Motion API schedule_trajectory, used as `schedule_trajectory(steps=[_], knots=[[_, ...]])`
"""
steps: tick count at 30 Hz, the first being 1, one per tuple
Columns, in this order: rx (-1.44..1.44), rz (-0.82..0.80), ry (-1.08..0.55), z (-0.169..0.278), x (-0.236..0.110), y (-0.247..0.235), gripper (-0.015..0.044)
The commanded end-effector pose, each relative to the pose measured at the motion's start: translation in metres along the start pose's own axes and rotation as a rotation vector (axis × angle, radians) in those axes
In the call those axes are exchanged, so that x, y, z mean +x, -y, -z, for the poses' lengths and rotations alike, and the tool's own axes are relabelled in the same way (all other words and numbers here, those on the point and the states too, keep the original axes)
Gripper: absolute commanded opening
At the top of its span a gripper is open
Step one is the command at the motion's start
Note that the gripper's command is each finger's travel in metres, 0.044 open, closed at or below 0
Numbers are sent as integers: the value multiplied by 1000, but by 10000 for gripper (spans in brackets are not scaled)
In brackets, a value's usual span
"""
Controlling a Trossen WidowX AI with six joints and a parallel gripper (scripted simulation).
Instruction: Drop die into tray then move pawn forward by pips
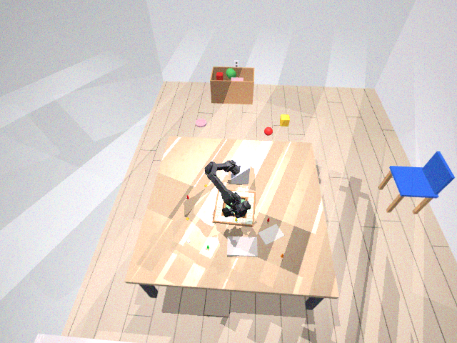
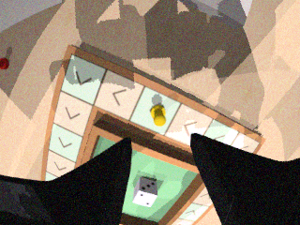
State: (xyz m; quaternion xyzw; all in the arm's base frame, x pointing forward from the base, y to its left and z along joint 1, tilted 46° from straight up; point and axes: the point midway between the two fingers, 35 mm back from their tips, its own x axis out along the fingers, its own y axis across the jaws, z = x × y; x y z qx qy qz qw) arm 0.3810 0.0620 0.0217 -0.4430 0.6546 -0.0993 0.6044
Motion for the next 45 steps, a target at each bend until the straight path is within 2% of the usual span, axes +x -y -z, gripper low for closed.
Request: schedule_trajectory(steps=[1,38,44,45], knots=[[20,5,-7,-2,3,1,200],[21,7,-8,-1,59,3,200],[21,7,-8,-1,59,3,43],[21,7,-8,-1,59,3,36]])
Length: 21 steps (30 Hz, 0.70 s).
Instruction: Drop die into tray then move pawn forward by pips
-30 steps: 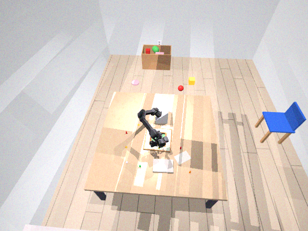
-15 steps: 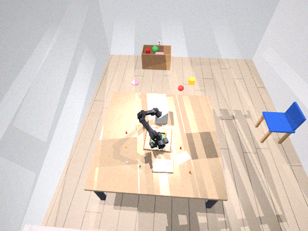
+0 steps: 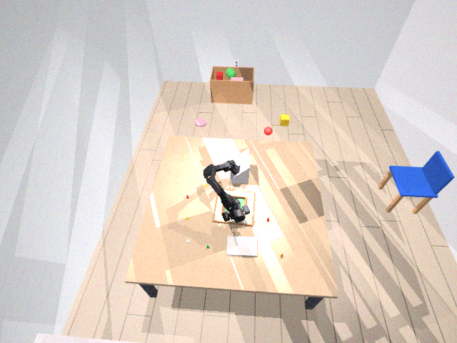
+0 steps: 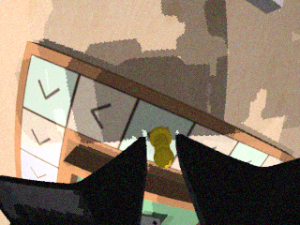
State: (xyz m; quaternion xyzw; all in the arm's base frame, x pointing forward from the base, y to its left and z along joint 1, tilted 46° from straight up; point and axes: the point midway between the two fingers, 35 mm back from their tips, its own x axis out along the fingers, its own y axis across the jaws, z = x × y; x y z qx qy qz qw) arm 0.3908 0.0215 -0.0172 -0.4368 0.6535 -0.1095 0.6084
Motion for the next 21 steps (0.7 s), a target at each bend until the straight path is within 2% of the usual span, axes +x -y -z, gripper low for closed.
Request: schedule_trajectory(steps=[1,5,10,21], knots=[[-4,3,-4,1,2,0,29],[-4,3,-4,1,2,0,2],[-4,2,-3,0,-1,0,0],[-6,-6,3,-7,-67,-3,0]])
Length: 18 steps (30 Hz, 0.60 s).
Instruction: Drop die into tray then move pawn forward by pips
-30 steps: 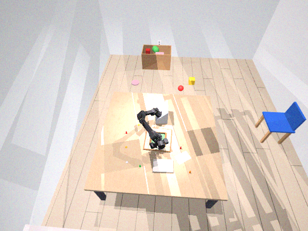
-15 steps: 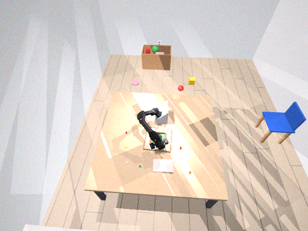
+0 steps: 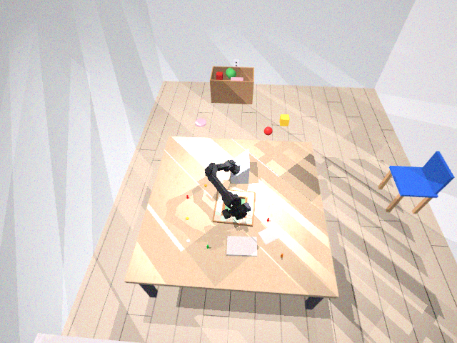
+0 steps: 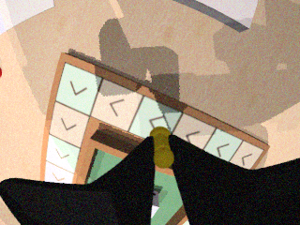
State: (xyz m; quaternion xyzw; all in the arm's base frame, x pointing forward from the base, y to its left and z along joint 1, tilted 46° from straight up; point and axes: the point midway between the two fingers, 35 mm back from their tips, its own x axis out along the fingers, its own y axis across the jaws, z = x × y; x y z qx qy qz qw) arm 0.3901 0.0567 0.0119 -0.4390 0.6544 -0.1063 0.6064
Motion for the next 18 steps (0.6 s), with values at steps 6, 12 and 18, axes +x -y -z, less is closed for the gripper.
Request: schedule_trajectory(steps=[6,12,18], knots=[[3,-3,1,2,-59,-3,0],[4,-1,-2,6,-80,-3,0],[5,-1,-2,-6,-63,-21,0]])
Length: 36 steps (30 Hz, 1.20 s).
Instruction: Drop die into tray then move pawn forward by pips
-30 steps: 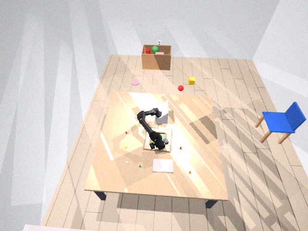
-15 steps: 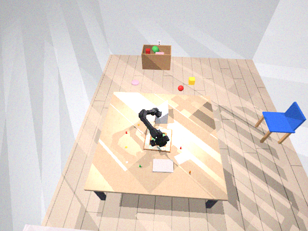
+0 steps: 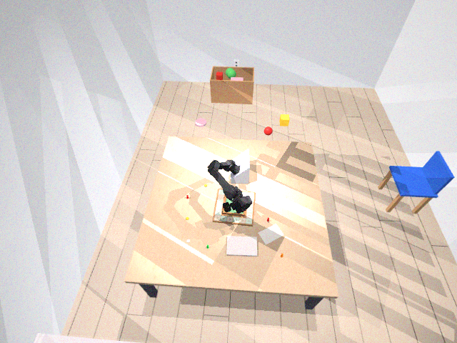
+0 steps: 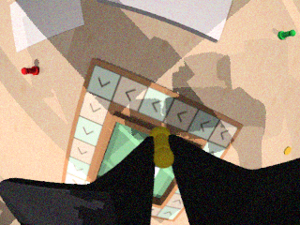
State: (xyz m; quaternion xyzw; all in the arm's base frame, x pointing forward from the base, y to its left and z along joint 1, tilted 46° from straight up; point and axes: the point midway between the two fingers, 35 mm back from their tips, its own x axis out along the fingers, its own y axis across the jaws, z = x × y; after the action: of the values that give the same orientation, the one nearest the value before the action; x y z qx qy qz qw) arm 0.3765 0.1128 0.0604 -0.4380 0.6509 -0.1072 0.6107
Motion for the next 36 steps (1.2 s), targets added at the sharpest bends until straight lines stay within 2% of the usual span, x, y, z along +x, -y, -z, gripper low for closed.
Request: schedule_trajectory(steps=[1,12,19,27,36], knots=[[-1,-3,-10,-10,17,-20,0],[-1,-3,-9,-35,71,-75,0],[-1,-3,-9,-36,75,-76,0],[-1,-2,-10,-35,106,-76,0],[-1,-2,-10,-35,109,-76,0]])
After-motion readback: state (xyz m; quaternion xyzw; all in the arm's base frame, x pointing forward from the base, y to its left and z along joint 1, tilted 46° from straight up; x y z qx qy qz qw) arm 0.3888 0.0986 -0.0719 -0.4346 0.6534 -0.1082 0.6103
